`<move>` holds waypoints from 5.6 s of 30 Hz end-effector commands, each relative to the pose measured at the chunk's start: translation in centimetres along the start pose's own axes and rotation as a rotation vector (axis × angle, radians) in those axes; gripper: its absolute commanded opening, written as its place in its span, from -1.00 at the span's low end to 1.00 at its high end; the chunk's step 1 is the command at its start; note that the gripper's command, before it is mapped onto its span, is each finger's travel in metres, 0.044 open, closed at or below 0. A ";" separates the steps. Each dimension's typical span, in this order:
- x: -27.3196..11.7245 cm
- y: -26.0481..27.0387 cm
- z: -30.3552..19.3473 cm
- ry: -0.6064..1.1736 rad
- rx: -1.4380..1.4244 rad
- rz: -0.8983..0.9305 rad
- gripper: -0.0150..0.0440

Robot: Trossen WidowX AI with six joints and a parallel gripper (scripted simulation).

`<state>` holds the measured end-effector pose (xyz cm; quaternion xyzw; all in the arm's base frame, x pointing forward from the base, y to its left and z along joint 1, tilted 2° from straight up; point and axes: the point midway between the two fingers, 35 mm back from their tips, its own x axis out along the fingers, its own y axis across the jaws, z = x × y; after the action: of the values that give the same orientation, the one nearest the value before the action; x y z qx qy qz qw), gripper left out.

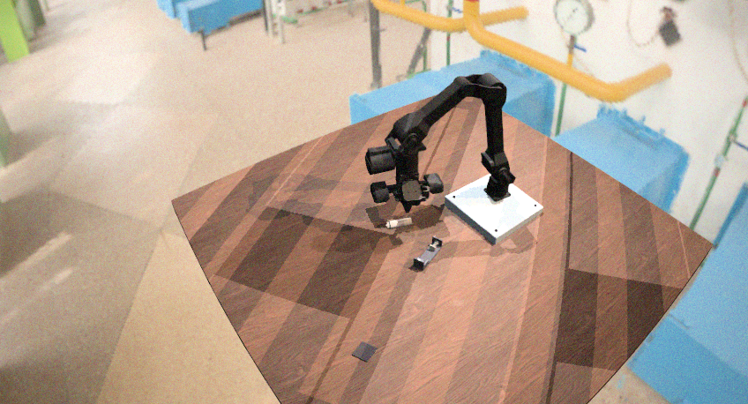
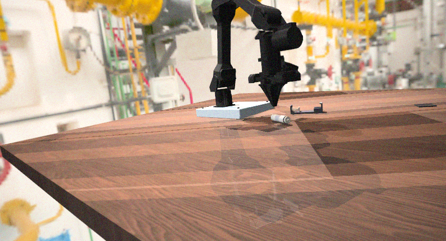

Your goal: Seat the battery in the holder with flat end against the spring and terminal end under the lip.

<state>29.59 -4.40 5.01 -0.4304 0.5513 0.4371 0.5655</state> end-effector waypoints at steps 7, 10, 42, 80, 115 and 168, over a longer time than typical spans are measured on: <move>-4.7 -0.4 0.0 -0.002 -0.002 0.003 -0.49; -6.9 -0.3 0.0 -0.002 -0.004 0.004 -0.49; -1.0 -2.3 0.1 0.000 1.548 0.004 0.26; 2.1 -2.4 0.1 0.000 1.564 0.005 0.26; -0.7 -2.4 0.1 0.000 1.564 0.005 -0.29; -0.1 1.6 14.7 -0.228 0.807 -0.087 -0.29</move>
<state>31.74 10.13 5.99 -0.1497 0.6068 0.2019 0.7541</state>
